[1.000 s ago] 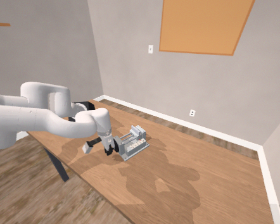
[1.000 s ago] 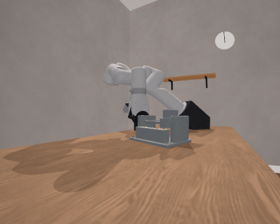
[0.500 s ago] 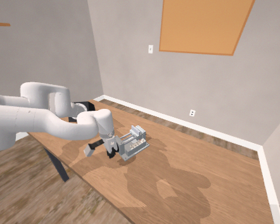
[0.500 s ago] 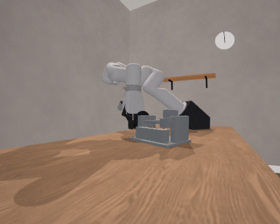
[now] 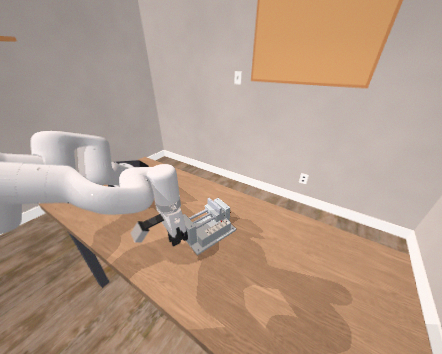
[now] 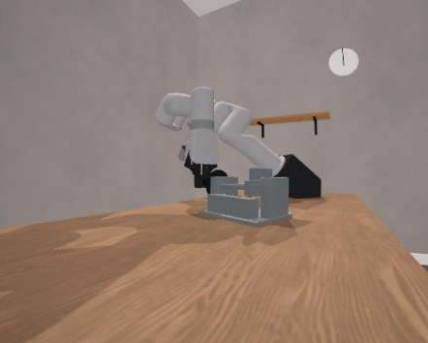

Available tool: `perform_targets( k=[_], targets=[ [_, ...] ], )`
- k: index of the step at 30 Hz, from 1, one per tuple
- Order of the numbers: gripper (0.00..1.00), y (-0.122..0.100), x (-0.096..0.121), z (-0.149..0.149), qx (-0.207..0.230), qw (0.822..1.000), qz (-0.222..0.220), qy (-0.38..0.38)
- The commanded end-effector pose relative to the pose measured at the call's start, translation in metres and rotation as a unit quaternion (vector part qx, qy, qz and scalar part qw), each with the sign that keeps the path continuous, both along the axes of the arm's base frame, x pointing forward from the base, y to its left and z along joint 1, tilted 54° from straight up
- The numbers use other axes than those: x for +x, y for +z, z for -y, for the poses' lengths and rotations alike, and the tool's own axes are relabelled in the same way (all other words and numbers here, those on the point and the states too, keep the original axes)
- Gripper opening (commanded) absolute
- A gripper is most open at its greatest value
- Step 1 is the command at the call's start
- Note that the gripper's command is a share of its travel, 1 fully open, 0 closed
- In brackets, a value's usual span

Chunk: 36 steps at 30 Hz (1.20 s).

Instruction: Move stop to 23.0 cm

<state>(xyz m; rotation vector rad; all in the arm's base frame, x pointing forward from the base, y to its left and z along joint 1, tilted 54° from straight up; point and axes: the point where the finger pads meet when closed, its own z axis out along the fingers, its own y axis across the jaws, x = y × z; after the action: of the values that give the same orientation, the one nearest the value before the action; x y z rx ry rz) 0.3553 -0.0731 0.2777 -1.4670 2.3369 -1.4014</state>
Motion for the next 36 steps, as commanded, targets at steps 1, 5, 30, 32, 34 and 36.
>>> perform_targets(
  k=[1, 5, 30, 32, 34, 36],
  targets=[
    [0.06, 0.002, -0.009, -0.009, 0.000, 1.000, 0.000, 0.001],
    [0.06, 0.001, -0.018, -0.015, 0.000, 1.000, 0.000, 0.001],
    [0.06, -0.041, -0.044, -0.012, 0.000, 1.000, 0.000, 0.001],
    [0.06, -0.044, -0.043, -0.010, 0.000, 1.000, 0.000, 0.001],
    [0.06, -0.047, -0.042, -0.008, 0.000, 1.000, 0.000, 0.001],
    [0.06, -0.049, -0.041, -0.005, 0.000, 1.000, 0.000, 0.001]
  ],
)
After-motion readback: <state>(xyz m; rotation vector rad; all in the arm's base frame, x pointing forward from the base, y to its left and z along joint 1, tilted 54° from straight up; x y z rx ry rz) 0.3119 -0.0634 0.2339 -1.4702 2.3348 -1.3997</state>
